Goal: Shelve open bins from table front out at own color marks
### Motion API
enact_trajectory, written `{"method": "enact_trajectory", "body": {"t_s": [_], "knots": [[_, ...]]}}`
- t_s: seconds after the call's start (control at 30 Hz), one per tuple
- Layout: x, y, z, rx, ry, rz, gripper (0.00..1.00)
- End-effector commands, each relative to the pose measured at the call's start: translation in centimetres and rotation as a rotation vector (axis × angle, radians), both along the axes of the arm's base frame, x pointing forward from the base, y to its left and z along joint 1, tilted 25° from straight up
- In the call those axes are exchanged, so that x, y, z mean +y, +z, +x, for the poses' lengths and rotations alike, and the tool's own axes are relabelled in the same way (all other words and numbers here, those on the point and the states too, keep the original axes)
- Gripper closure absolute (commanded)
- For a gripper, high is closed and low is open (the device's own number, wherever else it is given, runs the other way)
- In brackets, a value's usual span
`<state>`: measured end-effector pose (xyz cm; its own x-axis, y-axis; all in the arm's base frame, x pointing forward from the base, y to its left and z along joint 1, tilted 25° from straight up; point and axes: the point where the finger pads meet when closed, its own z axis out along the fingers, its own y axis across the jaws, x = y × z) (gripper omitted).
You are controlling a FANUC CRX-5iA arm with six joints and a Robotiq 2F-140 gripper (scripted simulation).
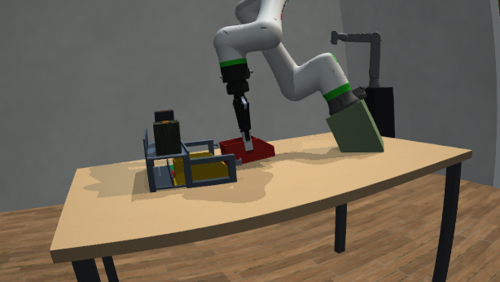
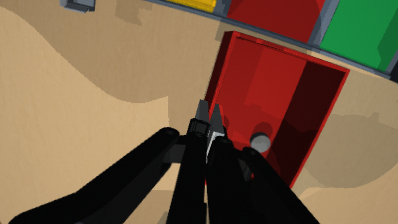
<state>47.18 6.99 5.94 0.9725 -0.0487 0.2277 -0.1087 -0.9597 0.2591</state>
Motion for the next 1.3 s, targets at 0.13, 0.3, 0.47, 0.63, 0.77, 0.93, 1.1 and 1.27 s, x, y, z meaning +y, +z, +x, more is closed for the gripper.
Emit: {"method": "enact_trajectory", "body": {"t_s": [0.13, 0.3, 0.47, 0.63, 0.77, 0.93, 1.1, 1.27], "knots": [[0.0, 0.1, 0.3, 0.0, 0.0, 0.0, 1.0], [0.0, 0.3, 0.7, 0.0, 0.0, 0.0, 1.0], [0.0, 0.4, 1.0, 0.0, 0.0, 0.0, 1.0], [0.0, 0.5, 1.4, 0.0, 0.0, 0.0, 1.0], [0.0, 0.6, 1.8, 0.0, 0.0, 0.0, 1.0], [0.0, 0.8, 2.3, 0.0, 0.0, 0.0, 1.0], [0.0, 0.9, 2.7, 0.0, 0.0, 0.0, 1.0], [-0.1, 1.1, 3.2, 0.0, 0.0, 0.0, 1.0]]}}
